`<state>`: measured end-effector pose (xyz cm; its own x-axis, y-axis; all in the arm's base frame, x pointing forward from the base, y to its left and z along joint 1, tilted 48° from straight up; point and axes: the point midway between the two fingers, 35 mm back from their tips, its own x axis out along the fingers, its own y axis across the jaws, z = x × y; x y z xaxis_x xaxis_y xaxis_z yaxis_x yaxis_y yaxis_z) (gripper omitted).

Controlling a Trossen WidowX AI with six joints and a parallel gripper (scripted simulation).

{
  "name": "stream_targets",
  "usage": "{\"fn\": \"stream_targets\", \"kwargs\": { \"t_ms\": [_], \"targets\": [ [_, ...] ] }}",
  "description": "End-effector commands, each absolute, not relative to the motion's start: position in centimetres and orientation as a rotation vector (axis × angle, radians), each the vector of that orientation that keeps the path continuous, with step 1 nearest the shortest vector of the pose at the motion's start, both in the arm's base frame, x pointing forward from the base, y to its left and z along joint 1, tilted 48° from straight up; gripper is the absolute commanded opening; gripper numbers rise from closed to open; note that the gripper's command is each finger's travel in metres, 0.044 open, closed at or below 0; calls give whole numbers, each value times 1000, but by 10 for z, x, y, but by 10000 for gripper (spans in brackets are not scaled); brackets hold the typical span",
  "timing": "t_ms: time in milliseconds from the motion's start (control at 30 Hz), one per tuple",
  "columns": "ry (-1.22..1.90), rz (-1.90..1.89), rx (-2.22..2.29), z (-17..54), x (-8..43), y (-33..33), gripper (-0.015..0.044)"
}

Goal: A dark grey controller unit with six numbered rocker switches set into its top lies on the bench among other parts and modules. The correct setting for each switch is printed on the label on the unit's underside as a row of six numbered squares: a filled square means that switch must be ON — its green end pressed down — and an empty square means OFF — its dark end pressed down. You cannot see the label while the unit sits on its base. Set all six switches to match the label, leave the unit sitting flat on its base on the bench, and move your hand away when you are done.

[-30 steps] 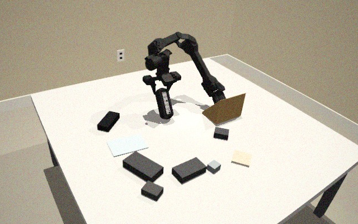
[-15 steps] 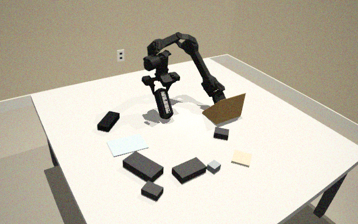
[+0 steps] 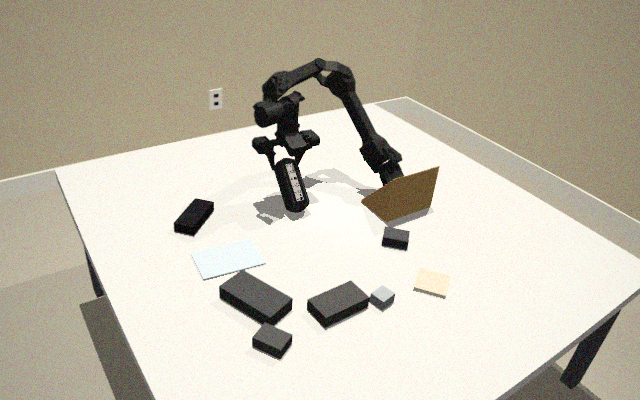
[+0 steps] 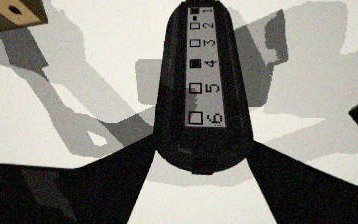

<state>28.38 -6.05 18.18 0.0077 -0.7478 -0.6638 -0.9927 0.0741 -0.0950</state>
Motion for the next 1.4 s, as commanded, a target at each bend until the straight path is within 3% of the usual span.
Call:
{"fn": "stream_targets", "kwargs": {
  "t_ms": [0, 1367],
  "targets": [
    [1796, 572, -1721, 179, 282, -64, 337],
    [1796, 570, -1722, 177, 280, -96, 337]
  ]
}}
